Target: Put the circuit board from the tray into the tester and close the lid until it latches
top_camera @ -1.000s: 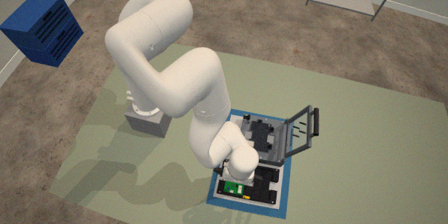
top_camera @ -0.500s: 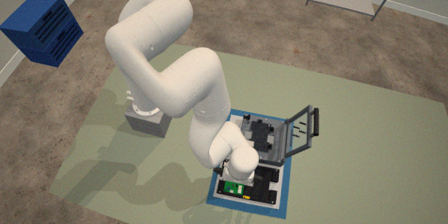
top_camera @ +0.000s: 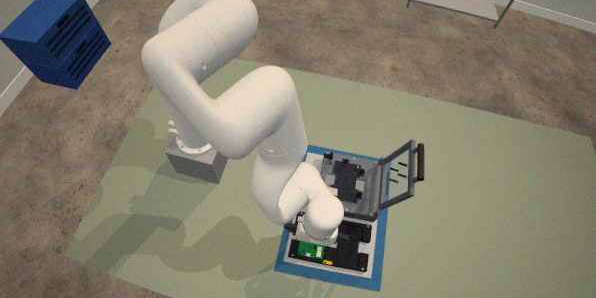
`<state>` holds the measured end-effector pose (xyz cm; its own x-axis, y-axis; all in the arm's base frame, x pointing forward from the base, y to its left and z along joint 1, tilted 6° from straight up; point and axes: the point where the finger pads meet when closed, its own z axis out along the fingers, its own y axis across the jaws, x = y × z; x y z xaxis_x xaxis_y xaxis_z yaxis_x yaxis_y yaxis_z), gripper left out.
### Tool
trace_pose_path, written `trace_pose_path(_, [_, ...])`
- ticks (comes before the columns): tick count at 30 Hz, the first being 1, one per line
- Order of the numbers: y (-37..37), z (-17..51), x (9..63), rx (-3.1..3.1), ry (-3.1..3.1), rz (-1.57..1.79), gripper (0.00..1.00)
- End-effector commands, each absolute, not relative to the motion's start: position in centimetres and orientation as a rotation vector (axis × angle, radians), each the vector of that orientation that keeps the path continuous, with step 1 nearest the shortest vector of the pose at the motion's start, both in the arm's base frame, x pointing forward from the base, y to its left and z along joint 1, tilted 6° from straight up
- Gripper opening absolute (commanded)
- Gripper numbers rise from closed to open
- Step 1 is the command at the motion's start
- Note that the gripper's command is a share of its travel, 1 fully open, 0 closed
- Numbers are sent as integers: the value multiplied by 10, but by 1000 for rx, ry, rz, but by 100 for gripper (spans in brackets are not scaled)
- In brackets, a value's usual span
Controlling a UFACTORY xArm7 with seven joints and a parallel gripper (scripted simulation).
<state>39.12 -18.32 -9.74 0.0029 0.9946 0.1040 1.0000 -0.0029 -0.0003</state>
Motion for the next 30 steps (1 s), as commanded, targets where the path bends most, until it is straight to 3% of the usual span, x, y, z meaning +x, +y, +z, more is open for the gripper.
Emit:
trace_pose_path(1, [-184,-98,393,-2174,-2167,-114,100])
trace_pose_path(30, [-183,-107,393,-2174,-2167,-114,100])
